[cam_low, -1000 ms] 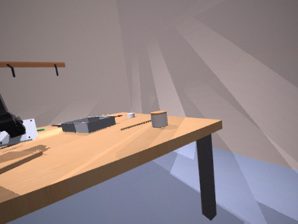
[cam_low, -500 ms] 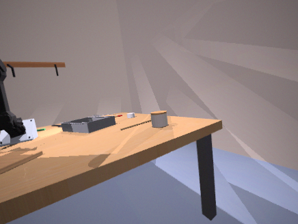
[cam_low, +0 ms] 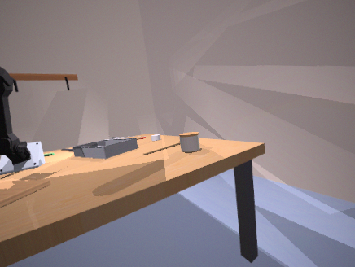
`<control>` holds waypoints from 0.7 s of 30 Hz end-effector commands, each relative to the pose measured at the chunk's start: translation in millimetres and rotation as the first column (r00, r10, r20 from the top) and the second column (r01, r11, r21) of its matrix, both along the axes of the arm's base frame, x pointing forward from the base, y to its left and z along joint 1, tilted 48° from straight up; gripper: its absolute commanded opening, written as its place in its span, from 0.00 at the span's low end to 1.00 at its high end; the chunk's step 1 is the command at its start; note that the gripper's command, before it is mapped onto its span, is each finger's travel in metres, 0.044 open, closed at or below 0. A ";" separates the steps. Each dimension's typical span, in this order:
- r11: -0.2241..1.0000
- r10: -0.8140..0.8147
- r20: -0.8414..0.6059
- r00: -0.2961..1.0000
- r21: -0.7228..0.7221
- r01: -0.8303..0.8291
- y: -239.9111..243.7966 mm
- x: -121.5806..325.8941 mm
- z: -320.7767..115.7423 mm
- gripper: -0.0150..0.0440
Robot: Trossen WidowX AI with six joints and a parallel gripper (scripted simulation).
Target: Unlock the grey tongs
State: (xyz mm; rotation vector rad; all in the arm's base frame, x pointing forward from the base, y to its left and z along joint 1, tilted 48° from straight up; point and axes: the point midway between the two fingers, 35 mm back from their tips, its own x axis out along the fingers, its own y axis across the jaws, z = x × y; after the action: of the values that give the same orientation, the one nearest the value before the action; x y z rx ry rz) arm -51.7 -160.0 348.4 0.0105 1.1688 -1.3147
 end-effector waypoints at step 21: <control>1.000 0.002 0.000 1.000 -0.001 -0.002 -20.7 -7.8 -13.5 0.00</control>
State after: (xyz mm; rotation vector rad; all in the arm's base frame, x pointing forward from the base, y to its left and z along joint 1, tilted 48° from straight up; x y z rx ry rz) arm -57.0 -175.4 341.2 -0.0036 1.1670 -1.3108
